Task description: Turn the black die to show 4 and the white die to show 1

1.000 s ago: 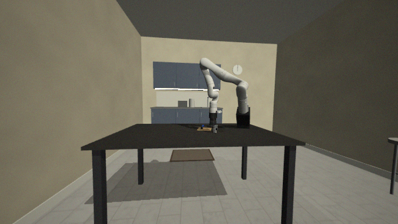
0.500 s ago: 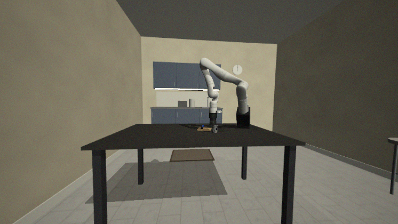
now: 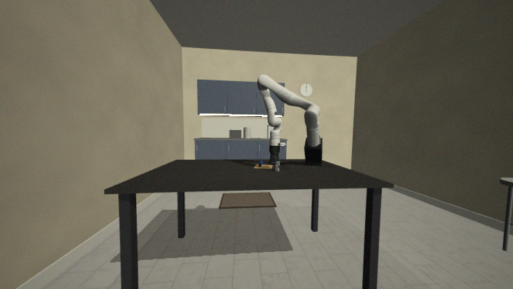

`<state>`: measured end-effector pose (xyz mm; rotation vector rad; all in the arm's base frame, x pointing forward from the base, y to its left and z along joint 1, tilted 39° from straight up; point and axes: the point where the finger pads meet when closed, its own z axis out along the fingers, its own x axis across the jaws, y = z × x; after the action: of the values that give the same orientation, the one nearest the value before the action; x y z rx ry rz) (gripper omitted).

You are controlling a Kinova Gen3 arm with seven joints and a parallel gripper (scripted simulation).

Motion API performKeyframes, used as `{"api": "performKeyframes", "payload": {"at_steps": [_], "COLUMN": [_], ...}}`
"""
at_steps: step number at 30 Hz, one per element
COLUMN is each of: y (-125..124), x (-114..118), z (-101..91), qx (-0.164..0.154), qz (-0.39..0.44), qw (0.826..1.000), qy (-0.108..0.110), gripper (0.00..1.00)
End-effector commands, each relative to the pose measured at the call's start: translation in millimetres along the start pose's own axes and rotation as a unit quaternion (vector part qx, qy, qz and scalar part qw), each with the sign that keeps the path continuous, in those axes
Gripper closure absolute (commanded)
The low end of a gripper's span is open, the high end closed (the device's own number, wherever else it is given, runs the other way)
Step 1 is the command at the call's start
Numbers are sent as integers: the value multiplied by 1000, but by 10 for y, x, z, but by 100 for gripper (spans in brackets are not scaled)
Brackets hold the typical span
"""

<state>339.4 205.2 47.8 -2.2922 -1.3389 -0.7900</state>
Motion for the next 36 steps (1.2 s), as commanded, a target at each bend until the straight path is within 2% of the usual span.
{"api": "performKeyframes", "payload": {"at_steps": [1, 25, 36], "y": [3, 3, 3], "x": [0, 0, 0], "z": [-3, -10, -168], "qx": [0, 0, 0], "qz": [0, 0, 0], "qw": [1000, 1000, 1000], "qy": [0, 0, 0], "gripper": [60, 60, 60]}}
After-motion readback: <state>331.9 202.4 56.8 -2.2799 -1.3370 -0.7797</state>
